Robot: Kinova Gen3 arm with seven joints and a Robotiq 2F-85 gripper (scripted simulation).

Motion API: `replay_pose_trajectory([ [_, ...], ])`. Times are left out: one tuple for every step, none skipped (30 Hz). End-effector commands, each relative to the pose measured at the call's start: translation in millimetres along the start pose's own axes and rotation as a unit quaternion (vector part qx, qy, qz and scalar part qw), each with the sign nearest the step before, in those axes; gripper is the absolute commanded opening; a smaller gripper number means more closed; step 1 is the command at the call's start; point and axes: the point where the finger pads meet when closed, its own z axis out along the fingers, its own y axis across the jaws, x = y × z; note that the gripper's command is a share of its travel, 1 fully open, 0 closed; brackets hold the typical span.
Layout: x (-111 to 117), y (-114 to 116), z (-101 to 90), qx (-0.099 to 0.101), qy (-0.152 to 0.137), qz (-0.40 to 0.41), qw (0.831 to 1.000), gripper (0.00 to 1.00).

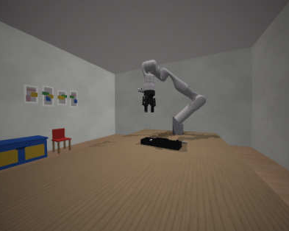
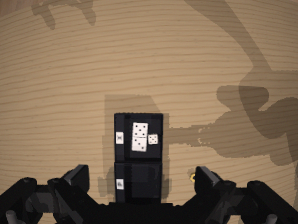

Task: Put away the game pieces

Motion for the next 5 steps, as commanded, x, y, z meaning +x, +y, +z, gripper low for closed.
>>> replay_pose_trajectory([
  [0.2, -0.3, -1.1, 0.001, 0.001, 0.0, 1.0, 1.0],
  [0.2, -0.3, -1.1, 0.001, 0.001, 0.0, 1.0, 1.0],
  [0.2, -0.3, -1.1, 0.001, 0.001, 0.0, 1.0, 1.0],
  [0.2, -0.3, -1.1, 0.001, 0.001, 0.0, 1.0, 1.0],
  [0.2, -0.3, -1.1, 0.001, 0.001, 0.0, 1.0, 1.0],
])
